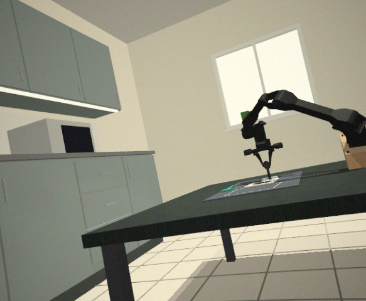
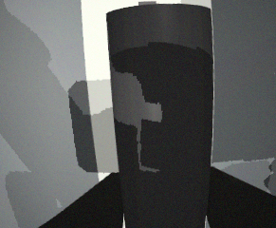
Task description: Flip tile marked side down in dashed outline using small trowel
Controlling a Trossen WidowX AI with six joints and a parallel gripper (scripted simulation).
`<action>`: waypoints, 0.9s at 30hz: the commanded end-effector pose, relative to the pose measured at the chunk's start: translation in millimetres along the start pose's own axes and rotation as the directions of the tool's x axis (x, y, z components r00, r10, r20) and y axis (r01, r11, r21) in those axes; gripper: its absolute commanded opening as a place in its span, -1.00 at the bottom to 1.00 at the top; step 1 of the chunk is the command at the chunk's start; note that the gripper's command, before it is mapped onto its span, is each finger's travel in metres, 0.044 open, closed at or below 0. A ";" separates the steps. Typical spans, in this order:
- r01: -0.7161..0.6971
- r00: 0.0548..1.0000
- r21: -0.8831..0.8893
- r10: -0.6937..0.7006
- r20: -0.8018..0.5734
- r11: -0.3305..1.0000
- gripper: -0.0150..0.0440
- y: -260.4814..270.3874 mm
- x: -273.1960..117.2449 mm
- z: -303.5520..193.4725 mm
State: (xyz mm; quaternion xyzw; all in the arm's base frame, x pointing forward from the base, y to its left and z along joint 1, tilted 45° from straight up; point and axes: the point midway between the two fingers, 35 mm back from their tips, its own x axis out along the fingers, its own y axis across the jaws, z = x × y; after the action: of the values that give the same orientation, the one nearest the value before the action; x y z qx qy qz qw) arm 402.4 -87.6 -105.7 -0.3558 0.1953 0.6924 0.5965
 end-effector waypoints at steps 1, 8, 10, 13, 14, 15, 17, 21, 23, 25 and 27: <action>0.001 1.000 0.125 -0.001 0.004 0.992 -0.05 0.2 0.8 0.2; 0.000 1.000 0.326 -0.001 0.004 0.945 -0.05 0.2 0.7 0.1; -0.001 1.000 0.381 -0.001 0.004 0.924 -0.05 0.2 0.7 0.1; -0.001 1.000 0.462 -0.001 0.004 0.887 -0.05 0.2 0.7 0.1; -0.001 1.000 0.483 -0.001 0.004 0.876 -0.05 0.2 0.7 0.1; -0.001 1.000 0.496 -0.001 0.004 0.868 -0.05 0.2 0.7 0.1; -0.001 1.000 0.500 -0.001 0.004 0.866 -0.05 0.2 0.7 0.1; -0.001 1.000 0.500 -0.001 0.004 0.866 -0.05 0.2 0.7 0.1; -0.001 1.000 0.500 -0.001 0.004 0.866 0.13 0.2 0.7 0.1; -0.001 1.000 0.500 -0.001 0.004 0.866 0.31 0.2 0.7 0.1; -0.001 1.000 0.500 -0.001 0.004 0.866 0.42 0.2 0.7 0.1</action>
State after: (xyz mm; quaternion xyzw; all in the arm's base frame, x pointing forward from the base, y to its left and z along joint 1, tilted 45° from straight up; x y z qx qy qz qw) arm 402.4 -87.6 -105.7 -0.1921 0.3654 0.6198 0.6674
